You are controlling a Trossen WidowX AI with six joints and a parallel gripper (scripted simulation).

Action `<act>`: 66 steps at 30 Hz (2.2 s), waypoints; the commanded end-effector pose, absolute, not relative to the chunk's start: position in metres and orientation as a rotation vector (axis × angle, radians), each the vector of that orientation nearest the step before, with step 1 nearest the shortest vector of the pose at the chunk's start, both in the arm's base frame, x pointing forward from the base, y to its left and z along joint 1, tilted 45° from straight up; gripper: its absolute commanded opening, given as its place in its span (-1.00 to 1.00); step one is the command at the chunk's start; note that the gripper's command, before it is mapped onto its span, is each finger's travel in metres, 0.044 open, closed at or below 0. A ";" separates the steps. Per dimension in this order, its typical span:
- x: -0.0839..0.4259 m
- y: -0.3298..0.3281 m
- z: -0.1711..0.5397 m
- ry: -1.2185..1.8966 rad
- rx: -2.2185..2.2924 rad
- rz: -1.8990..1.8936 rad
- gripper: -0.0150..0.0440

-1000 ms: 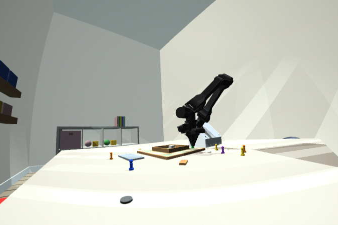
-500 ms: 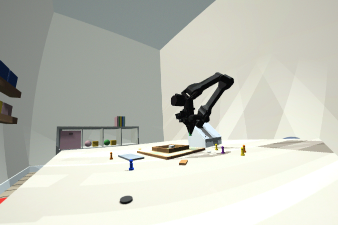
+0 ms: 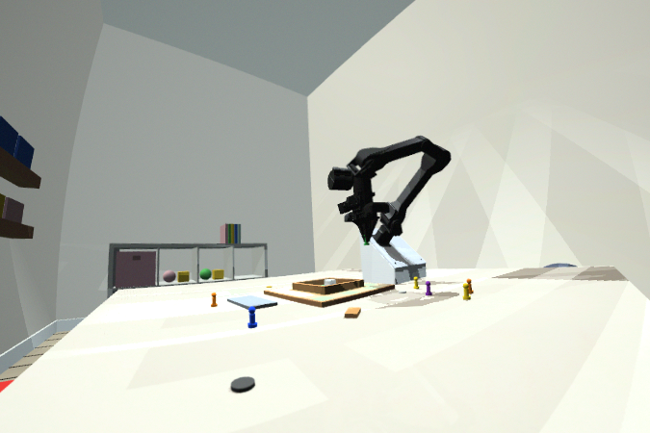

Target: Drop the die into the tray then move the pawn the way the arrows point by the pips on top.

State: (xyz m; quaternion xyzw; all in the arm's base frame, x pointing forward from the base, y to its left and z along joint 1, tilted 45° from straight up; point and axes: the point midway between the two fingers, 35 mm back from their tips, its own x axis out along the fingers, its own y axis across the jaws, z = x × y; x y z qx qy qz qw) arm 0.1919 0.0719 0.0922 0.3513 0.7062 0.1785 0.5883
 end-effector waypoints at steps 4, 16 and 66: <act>0.200 0.056 0.066 1.642 0.811 0.404 -0.49; 0.203 0.029 0.012 1.641 0.805 0.394 -0.49; 0.162 0.029 -0.118 1.643 0.814 0.412 -0.49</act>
